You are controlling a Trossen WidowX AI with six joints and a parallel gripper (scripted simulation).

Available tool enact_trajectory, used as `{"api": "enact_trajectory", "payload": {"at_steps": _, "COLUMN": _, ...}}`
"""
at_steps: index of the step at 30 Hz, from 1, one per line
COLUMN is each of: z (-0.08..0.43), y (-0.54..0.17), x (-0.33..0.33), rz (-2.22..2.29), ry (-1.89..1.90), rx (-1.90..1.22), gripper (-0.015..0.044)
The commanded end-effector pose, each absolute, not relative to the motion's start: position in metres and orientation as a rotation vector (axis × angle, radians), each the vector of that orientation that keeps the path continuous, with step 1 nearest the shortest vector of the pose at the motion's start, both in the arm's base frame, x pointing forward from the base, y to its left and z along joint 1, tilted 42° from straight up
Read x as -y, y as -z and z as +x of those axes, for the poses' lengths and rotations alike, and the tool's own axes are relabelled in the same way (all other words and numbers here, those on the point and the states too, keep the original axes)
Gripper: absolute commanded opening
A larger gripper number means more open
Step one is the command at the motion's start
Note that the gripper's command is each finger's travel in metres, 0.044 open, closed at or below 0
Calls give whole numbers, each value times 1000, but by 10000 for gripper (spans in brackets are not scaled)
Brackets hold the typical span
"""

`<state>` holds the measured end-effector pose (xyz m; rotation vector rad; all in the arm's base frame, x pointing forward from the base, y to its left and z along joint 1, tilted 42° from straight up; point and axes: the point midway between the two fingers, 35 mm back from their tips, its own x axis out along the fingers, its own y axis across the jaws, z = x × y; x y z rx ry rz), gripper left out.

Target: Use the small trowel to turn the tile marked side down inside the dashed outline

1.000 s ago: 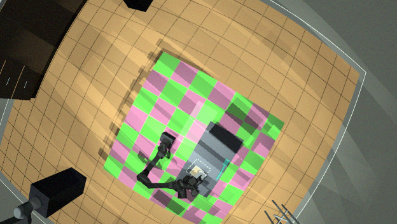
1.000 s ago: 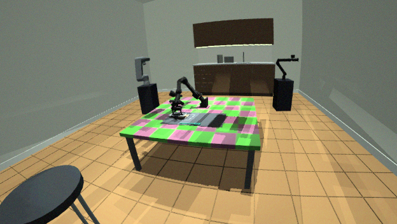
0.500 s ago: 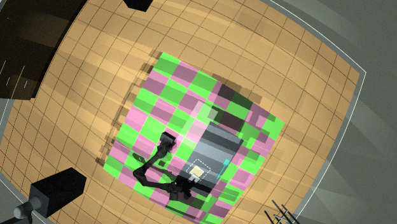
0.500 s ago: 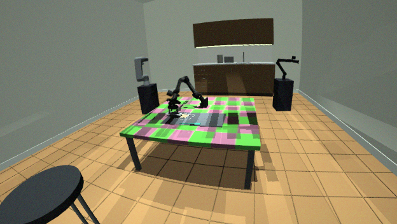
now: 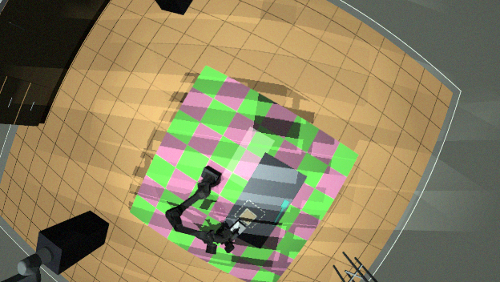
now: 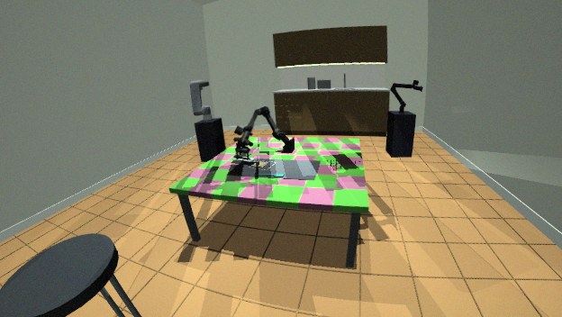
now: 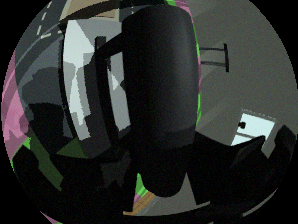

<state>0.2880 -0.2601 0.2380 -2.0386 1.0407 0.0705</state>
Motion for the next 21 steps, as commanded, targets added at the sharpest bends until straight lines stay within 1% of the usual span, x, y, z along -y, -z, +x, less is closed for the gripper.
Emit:
{"api": "enact_trajectory", "payload": {"at_steps": 1, "z": 290, "y": -242, "x": 258, "rz": -2055, "ry": -66, "rx": -1016, "gripper": 0}}
{"api": "enact_trajectory", "payload": {"at_steps": 21, "z": 287, "y": -219, "x": 279, "rz": -2055, "ry": -66, "rx": -1017, "gripper": 0}}
